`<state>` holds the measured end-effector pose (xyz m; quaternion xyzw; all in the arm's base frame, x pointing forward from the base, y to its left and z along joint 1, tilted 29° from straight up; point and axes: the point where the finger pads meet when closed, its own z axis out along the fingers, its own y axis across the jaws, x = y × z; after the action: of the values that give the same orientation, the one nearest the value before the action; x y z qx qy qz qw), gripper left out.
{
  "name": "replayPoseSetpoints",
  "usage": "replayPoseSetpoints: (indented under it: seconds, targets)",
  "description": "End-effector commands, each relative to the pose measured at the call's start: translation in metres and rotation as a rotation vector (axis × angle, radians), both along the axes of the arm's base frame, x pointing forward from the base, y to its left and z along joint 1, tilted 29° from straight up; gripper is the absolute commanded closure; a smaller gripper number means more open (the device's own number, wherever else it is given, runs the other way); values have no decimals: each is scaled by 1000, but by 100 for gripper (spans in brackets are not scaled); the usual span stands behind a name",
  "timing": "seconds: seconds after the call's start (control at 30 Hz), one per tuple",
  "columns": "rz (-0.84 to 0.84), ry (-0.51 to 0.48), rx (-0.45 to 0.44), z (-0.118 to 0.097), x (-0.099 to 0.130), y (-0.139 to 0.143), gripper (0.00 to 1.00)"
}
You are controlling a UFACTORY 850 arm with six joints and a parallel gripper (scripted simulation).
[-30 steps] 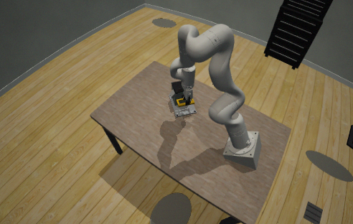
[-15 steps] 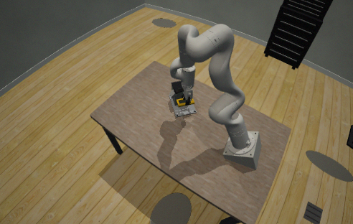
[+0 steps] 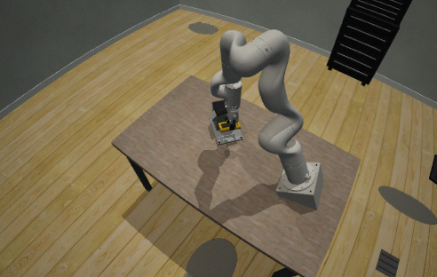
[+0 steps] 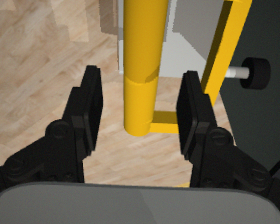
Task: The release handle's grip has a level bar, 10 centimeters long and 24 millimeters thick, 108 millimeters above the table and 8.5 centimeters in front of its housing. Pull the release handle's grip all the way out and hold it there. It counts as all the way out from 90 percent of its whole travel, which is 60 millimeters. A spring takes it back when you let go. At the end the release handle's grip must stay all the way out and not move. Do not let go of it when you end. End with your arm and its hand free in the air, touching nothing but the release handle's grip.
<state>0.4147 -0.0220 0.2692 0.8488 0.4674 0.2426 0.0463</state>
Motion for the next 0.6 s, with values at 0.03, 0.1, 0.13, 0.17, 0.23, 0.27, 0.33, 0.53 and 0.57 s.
replayPoseSetpoints:
  seconds: [0.03, 0.1, 0.13, 0.17, 0.23, 0.27, 0.33, 0.53, 0.57]
  targets:
    - [0, -1, 0, 1, 0, 0, 48]
    - [0, -1, 0, 0, 1, 0, 48]
    - [0, -1, 0, 0, 1, 0, 48]
    - [0, -1, 0, 0, 1, 0, 48]
    - [0, -1, 0, -1, 1, 0, 48]
    - [0, -1, 0, -1, 1, 0, 48]
    - [0, -1, 0, -2, 2, 0, 48]
    - [0, -1, 0, -6, 4, 1, 48]
    - [0, -1, 0, -6, 4, 1, 48]
